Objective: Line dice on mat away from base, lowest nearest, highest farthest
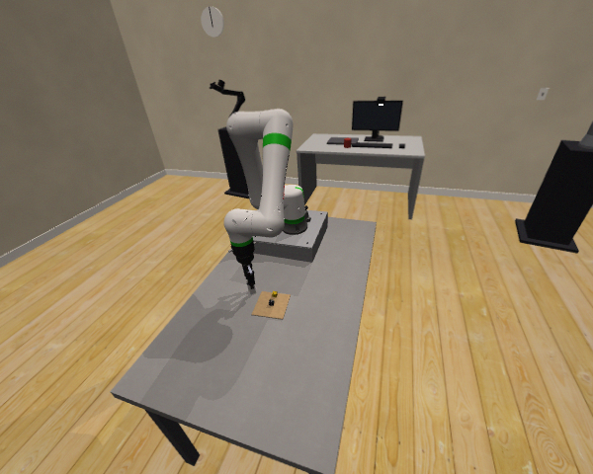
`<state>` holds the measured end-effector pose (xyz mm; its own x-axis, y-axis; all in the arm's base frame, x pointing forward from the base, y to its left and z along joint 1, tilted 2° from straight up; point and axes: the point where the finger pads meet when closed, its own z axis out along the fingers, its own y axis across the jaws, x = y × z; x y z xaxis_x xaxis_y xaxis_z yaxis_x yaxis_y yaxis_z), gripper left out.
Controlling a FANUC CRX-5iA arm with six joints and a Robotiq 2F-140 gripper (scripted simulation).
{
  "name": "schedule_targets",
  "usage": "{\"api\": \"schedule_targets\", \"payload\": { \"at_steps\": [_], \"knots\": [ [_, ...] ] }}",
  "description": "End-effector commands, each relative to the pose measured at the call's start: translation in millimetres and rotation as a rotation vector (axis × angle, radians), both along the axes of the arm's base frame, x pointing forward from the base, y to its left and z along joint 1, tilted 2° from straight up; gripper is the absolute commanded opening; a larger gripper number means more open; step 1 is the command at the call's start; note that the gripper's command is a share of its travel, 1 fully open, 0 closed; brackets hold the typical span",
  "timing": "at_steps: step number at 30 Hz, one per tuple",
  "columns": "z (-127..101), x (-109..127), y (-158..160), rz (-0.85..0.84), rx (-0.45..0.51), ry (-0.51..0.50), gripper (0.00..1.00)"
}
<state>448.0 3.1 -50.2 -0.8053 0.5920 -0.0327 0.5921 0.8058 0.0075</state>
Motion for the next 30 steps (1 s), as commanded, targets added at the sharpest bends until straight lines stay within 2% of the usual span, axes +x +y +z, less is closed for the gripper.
{"api": "schedule_targets", "payload": {
  "at_steps": [1,5,15,21,30],
  "knots": [
    [2,0,0,0.0,0.0,0.0,0.09],
    [18,0,0,0.0,0.0,0.0,0.09],
    [88,-3,1,0.0,0.0,0.0,0.09],
    [98,-3,1,0.0,0.0,0.0,0.09],
    [99,-3,1,0.0,0.0,0.0,0.09]
  ]
}}
